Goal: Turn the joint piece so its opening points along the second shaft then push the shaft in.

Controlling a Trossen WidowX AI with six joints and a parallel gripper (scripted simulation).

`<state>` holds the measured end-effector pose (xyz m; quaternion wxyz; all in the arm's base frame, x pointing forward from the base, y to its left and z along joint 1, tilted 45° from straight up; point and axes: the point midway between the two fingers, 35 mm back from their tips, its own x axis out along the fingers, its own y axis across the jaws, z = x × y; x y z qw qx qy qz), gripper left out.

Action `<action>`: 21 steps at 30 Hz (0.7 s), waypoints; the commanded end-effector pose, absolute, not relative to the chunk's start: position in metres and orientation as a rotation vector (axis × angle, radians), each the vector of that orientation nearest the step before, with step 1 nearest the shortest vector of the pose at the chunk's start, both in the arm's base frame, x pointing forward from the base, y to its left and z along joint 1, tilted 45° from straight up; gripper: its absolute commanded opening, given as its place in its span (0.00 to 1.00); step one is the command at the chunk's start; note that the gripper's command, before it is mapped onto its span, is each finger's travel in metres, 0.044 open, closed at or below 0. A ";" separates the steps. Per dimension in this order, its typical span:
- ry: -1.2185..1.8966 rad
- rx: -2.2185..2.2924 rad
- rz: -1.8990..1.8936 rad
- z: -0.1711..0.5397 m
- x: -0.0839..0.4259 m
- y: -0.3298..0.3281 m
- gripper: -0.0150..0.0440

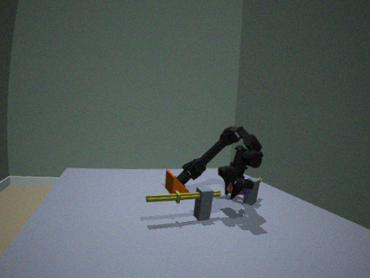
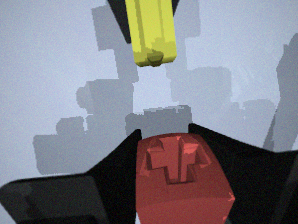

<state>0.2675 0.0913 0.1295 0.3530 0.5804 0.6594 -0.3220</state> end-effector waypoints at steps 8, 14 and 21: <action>1.706 1.501 -0.833 0.129 0.268 0.091 0.46; 1.706 1.501 -0.833 0.129 0.268 0.091 0.25; 1.734 1.523 -0.806 0.128 0.267 0.092 0.25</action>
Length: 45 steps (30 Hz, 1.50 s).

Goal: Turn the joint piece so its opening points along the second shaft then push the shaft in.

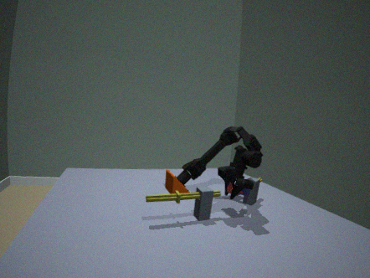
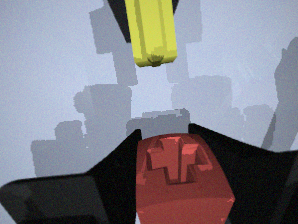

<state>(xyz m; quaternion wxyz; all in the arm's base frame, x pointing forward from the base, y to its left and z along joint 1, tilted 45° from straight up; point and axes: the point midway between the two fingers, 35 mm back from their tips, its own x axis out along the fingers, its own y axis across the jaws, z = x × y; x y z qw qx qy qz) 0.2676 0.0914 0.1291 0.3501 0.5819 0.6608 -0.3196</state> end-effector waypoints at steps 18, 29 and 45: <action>1.956 1.700 -0.563 0.116 0.268 0.102 0.25; 1.951 1.694 -0.563 0.117 0.268 0.102 0.25; 1.951 1.694 -0.563 0.117 0.268 0.102 0.64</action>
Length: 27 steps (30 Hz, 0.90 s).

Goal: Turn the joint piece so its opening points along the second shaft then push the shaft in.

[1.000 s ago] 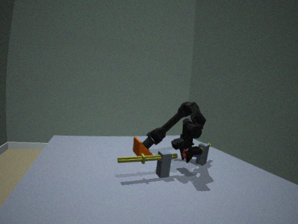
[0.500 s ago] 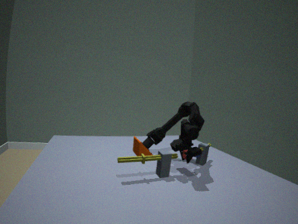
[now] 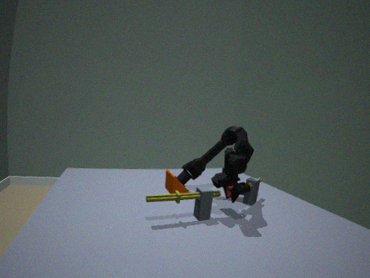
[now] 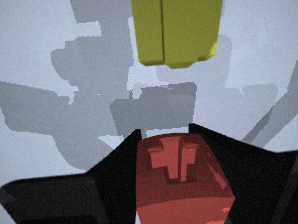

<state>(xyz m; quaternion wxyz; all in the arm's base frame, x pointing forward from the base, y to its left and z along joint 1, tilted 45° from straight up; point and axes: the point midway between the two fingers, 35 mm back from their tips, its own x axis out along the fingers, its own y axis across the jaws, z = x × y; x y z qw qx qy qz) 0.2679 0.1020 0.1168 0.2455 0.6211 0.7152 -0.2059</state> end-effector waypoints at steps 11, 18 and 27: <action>1.951 1.694 -0.563 0.117 0.268 0.102 1.00; 1.951 1.694 -0.563 0.117 0.268 0.102 1.00; 1.801 1.552 -0.719 0.131 0.269 0.091 1.00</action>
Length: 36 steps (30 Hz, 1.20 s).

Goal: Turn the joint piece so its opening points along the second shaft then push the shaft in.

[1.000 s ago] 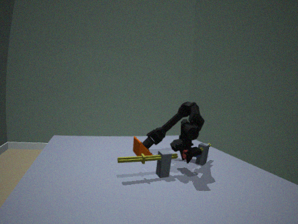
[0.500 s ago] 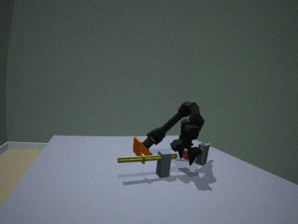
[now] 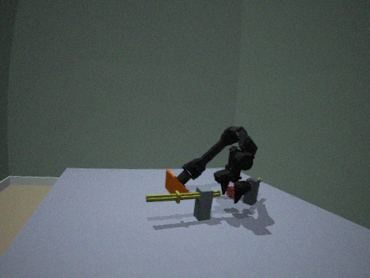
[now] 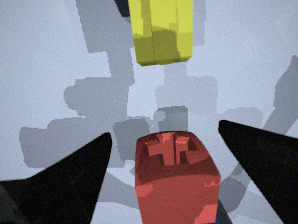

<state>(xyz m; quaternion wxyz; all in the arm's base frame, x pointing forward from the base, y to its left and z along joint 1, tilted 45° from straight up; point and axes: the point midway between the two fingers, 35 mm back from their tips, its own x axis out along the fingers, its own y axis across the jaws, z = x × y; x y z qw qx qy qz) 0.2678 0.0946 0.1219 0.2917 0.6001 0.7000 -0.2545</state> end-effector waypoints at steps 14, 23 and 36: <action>1.697 1.457 -0.701 0.151 0.273 0.075 1.00; 1.626 1.326 -0.388 0.186 0.280 0.037 1.00; 1.466 1.102 -0.061 0.231 0.276 -0.010 1.00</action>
